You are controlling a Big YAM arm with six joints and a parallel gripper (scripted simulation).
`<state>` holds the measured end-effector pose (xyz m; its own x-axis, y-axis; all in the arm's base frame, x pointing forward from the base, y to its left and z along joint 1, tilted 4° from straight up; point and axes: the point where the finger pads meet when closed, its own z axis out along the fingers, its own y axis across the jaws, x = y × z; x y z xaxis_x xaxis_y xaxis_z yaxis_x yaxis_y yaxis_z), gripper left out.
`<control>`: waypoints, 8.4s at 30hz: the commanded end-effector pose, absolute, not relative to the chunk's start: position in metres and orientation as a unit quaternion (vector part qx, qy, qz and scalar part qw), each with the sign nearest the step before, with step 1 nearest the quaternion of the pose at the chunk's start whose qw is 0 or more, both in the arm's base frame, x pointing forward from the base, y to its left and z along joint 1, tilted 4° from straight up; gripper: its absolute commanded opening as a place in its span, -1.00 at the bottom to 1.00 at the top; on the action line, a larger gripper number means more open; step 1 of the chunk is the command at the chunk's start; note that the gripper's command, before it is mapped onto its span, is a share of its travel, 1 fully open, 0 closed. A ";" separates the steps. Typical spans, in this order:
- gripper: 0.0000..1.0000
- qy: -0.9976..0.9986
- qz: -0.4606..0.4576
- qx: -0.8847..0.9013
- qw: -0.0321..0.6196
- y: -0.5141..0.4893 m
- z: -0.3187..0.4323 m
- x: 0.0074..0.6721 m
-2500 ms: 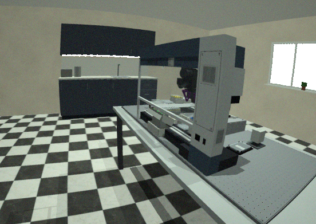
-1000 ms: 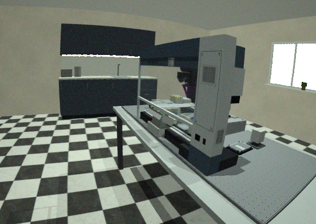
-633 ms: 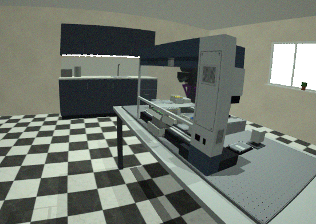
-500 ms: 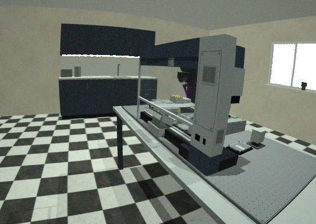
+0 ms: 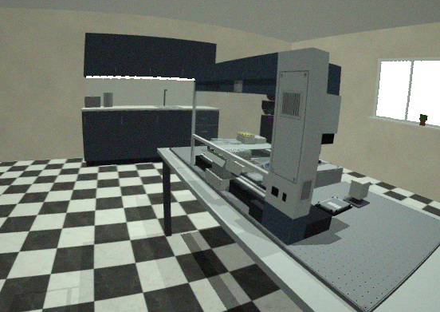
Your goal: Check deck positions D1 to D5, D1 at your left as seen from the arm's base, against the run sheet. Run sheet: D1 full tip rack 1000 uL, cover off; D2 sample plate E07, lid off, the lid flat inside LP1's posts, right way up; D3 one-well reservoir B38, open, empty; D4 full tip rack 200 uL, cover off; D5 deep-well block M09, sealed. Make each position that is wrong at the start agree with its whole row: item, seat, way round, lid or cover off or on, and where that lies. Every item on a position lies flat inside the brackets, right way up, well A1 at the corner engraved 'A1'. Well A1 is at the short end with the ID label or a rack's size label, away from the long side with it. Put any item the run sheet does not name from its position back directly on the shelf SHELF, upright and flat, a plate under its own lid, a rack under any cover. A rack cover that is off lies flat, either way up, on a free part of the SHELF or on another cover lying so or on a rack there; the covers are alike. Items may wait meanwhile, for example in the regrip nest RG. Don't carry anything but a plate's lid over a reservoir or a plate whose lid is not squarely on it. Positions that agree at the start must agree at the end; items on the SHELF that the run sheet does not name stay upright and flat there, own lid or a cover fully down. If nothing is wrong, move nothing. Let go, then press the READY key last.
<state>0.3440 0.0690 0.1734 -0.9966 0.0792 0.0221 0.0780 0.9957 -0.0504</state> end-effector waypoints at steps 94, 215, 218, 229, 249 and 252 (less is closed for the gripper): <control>1.00 -0.998 0.043 -0.045 -0.015 -0.182 0.209 0.286; 1.00 -0.999 0.028 -0.045 0.012 -0.195 0.068 0.396; 1.00 -0.999 0.028 -0.045 0.012 -0.196 0.063 0.396; 1.00 -0.999 0.028 -0.045 0.012 -0.197 0.048 0.395; -1.00 -0.998 0.035 -0.044 -0.003 -0.198 0.054 0.406; -1.00 -0.998 0.035 -0.044 -0.003 -0.198 0.054 0.406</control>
